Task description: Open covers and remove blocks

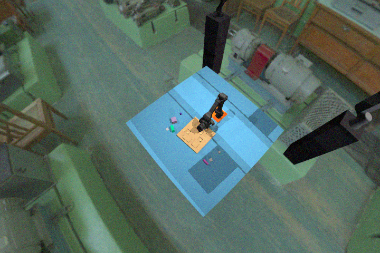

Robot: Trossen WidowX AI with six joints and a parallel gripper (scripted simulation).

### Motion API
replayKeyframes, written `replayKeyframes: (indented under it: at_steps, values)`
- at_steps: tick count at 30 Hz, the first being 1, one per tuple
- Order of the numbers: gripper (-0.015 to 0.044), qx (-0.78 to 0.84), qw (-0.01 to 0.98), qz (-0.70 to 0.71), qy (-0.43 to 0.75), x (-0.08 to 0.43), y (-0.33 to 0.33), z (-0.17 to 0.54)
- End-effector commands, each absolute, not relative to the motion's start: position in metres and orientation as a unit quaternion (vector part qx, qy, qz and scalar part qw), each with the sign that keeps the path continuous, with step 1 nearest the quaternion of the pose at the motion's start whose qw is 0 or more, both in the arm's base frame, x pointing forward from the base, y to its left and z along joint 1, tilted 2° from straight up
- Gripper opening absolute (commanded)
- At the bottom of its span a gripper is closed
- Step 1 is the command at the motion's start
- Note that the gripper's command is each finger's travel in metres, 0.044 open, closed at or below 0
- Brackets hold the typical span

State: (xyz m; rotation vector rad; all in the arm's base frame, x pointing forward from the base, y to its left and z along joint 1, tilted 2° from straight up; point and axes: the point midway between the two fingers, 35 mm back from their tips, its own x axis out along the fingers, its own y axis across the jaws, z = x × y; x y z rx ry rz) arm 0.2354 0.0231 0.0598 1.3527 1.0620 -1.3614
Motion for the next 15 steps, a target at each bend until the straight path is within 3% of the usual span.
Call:
replayKeyframes:
  at_steps: [1,6,15]
  values:
    - [0.0026,0.549,0.457,-0.552,0.431,0.235,0.023,0.06]
    - [0.0144,0.55,0.457,-0.552,0.43,0.237,0.025,0.079]
    - [0.0144,0.551,0.457,-0.551,0.429,0.235,0.027,0.117]
